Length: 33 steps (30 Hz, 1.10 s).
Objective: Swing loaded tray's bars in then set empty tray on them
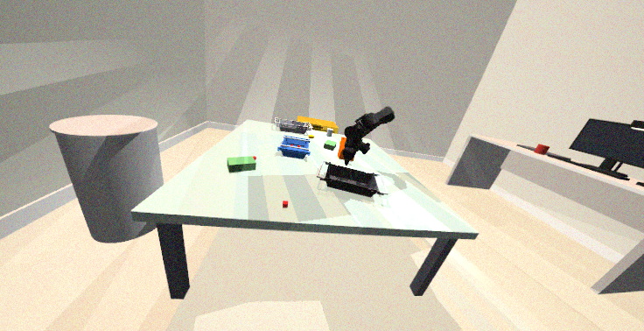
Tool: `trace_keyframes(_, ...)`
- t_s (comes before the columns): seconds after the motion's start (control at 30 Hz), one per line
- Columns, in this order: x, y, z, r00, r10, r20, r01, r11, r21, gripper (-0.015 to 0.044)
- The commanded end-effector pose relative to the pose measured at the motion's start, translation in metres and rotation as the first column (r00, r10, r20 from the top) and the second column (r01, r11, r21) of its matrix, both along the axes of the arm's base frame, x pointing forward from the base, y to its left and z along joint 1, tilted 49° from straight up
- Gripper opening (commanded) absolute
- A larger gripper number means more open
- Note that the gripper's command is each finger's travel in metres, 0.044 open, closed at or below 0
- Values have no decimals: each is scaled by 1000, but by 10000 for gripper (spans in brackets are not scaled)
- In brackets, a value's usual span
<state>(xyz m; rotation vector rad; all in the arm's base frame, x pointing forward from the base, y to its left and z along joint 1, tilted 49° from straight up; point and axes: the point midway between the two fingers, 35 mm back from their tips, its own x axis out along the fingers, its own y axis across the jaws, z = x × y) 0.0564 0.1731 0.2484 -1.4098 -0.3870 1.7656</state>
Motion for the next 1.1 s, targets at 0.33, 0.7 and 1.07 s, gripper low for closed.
trace_keyframes(0.33, -25, -7, -5, 982, 133, 134, -141, 989, 49, 440)
trace_keyframes(0.7, -21, 12, -21, 978, 150, 146, -156, 987, 29, 440)
trace_keyframes(1.07, -22, 34, -38, 973, 164, 160, -169, 986, 18, 440)
